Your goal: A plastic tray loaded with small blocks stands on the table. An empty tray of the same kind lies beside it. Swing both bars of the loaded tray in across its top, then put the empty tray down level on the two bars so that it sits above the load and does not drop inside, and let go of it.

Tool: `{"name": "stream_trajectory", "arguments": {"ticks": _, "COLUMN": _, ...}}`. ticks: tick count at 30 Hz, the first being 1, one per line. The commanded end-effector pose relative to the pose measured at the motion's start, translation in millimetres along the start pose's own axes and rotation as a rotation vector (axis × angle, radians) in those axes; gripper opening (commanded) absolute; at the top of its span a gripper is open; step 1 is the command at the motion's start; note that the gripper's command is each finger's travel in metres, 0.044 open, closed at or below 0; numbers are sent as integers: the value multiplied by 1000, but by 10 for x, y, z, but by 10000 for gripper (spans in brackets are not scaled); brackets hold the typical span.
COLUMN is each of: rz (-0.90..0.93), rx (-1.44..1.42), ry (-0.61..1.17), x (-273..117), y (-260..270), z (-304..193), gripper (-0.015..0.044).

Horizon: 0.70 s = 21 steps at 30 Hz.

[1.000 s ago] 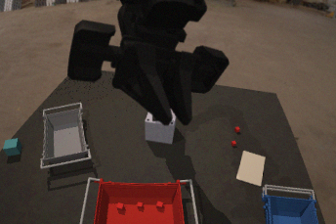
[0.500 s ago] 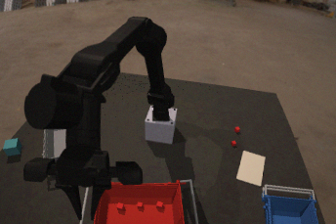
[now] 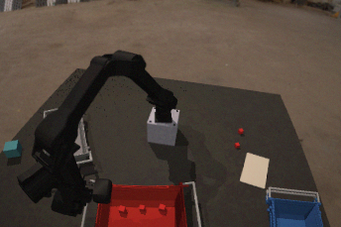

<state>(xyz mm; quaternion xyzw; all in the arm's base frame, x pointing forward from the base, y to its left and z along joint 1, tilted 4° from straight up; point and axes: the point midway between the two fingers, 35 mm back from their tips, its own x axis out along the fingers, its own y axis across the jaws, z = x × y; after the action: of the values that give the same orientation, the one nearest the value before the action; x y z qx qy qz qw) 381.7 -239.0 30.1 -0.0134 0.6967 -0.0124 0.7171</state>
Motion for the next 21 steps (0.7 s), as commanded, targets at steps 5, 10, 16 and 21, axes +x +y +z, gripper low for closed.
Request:
{"name": "stream_trajectory", "arguments": {"ticks": 5, "rz": 9, "rx": -3, "ry": 65, "x": 121, "y": -23, "z": -127, "gripper": 81}}
{"name": "stream_trajectory", "arguments": {"ticks": 10, "rz": 9, "rx": -3, "ry": 65, "x": 305, "y": -27, "z": -132, "gripper": 81}}
{"name": "stream_trajectory", "arguments": {"ticks": 16, "rz": 9, "rx": -3, "ry": 65, "x": 670, "y": -18, "z": -164, "gripper": 81}}
{"name": "stream_trajectory", "arguments": {"ticks": 21, "rz": 9, "rx": -3, "ry": 66, "x": 711, "y": -16, "z": -170, "gripper": 81}}
